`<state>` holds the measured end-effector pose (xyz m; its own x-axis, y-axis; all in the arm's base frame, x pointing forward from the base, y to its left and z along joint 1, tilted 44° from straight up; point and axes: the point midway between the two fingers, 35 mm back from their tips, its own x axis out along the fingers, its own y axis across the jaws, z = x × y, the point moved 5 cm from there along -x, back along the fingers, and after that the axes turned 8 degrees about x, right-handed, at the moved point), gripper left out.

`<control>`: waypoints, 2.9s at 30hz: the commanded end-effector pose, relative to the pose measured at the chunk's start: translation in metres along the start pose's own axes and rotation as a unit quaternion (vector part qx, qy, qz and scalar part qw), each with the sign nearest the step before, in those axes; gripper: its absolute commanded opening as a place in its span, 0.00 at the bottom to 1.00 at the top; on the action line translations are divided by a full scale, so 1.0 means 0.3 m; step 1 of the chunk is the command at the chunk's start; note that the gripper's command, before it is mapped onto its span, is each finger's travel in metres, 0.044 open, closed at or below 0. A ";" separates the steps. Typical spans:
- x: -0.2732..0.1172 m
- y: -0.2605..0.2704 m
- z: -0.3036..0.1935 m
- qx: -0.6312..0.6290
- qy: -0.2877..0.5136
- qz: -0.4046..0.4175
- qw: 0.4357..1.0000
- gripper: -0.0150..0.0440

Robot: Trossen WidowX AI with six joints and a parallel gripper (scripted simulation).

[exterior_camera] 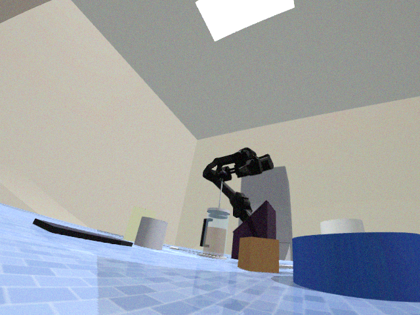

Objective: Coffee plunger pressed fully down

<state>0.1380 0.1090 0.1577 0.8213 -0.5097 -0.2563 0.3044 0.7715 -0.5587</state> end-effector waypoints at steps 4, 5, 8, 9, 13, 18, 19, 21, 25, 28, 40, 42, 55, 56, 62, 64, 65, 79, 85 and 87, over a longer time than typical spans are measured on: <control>0.036 -0.001 -0.007 -0.002 0.002 0.004 1.000 1.00; 0.041 0.000 -0.007 -0.002 0.002 0.004 1.000 1.00; 0.056 0.000 -0.007 -0.002 0.002 0.005 1.000 1.00; 0.061 0.000 -0.007 -0.002 0.002 0.004 1.000 1.00; 0.080 -0.001 -0.004 -0.001 0.000 0.003 1.000 1.00; 0.103 -0.006 0.001 -0.001 -0.003 -0.002 1.000 1.00; 0.108 -0.007 0.002 -0.001 -0.004 -0.003 1.000 1.00; 0.116 -0.010 0.005 0.000 -0.005 -0.006 1.000 1.00; 0.119 -0.011 0.006 0.000 -0.006 -0.007 1.000 0.91; 0.119 -0.011 0.006 0.000 -0.006 -0.007 1.000 0.78; 0.119 -0.011 0.006 0.000 -0.006 -0.007 1.000 0.47; 0.119 -0.011 0.006 0.000 -0.006 -0.007 1.000 0.47; 0.144 -0.005 -0.029 -0.002 0.002 -0.007 1.000 0.47; 0.147 -0.005 -0.033 -0.002 0.003 -0.007 1.000 0.47; 0.165 0.000 -0.058 -0.004 0.008 -0.006 1.000 0.47; 0.172 0.001 -0.067 -0.004 0.009 -0.006 1.000 0.47; 0.175 0.002 -0.071 -0.005 0.010 -0.006 1.000 0.47; 0.219 0.013 -0.130 -0.008 0.018 -0.005 1.000 0.47; 0.239 0.017 -0.156 -0.010 0.019 -0.005 1.000 0.47; 0.246 0.019 -0.165 -0.011 0.019 -0.005 1.000 0.47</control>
<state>0.1790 0.0663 0.1110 0.8136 -0.5283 -0.2429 0.3262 0.7606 -0.5614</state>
